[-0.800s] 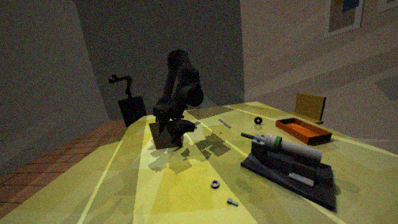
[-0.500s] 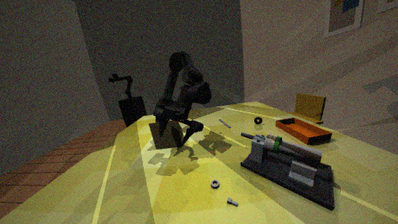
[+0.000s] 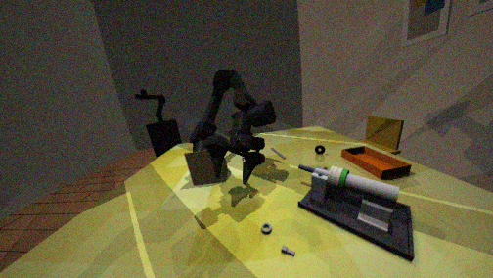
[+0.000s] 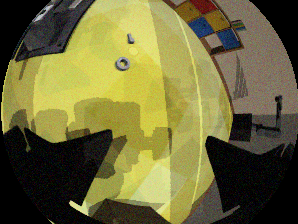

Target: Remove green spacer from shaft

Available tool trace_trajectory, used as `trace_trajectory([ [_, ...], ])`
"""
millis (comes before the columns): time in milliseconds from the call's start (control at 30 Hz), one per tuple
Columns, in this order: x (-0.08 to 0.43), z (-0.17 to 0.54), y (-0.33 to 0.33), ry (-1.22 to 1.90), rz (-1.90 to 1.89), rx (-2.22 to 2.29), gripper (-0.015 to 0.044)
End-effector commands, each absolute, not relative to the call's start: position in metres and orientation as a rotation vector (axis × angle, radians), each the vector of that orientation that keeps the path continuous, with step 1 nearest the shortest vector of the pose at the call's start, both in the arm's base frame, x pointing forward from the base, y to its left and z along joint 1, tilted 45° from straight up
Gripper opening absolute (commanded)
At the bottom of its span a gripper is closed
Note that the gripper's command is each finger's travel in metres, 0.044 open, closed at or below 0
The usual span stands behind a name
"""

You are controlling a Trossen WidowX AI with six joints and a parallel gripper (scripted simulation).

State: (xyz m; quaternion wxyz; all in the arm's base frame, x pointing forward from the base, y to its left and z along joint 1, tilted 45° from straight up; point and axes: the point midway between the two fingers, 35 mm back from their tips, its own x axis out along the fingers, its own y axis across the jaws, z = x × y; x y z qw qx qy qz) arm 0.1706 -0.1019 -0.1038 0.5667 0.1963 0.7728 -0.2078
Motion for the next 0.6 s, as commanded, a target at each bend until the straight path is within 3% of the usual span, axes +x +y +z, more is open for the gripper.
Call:
trace_trajectory([
  [0, 0.235, -0.109, -0.081, 1.514, 0.283, -0.379, 0.044],
  [567, 0.307, -0.09, -0.047, 0.992, 0.807, -1.319, 0.044],
])
